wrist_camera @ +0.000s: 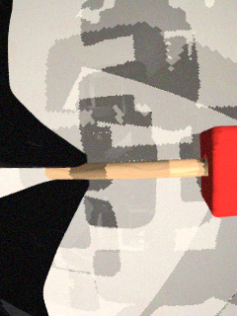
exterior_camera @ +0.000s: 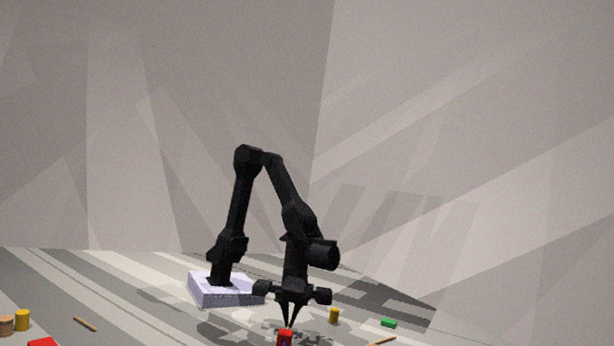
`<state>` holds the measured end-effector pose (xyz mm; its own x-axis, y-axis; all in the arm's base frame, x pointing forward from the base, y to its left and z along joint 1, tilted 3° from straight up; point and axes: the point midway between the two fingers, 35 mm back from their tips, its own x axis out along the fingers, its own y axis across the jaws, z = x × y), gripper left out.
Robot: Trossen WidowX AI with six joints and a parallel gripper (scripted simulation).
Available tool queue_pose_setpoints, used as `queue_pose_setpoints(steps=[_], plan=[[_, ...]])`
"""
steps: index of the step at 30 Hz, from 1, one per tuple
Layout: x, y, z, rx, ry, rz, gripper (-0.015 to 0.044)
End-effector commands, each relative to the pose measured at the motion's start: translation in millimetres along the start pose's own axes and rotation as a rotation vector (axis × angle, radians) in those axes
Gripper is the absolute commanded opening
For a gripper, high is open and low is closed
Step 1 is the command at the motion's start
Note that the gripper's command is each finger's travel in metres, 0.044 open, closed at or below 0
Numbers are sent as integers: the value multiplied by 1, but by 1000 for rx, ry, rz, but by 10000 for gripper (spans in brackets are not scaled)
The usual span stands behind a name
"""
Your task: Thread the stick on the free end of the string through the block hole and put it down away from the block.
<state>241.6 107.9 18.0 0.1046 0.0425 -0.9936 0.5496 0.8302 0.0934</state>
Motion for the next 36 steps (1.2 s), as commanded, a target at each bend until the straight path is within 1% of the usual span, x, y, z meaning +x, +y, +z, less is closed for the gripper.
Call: queue_pose_setpoints(steps=[1,30,36], plan=[[0,-2,-6,2,-1,-1,0],[-5,-5,-44,-11,1,13,0],[6,-3,-56,-19,2,-21,0]])
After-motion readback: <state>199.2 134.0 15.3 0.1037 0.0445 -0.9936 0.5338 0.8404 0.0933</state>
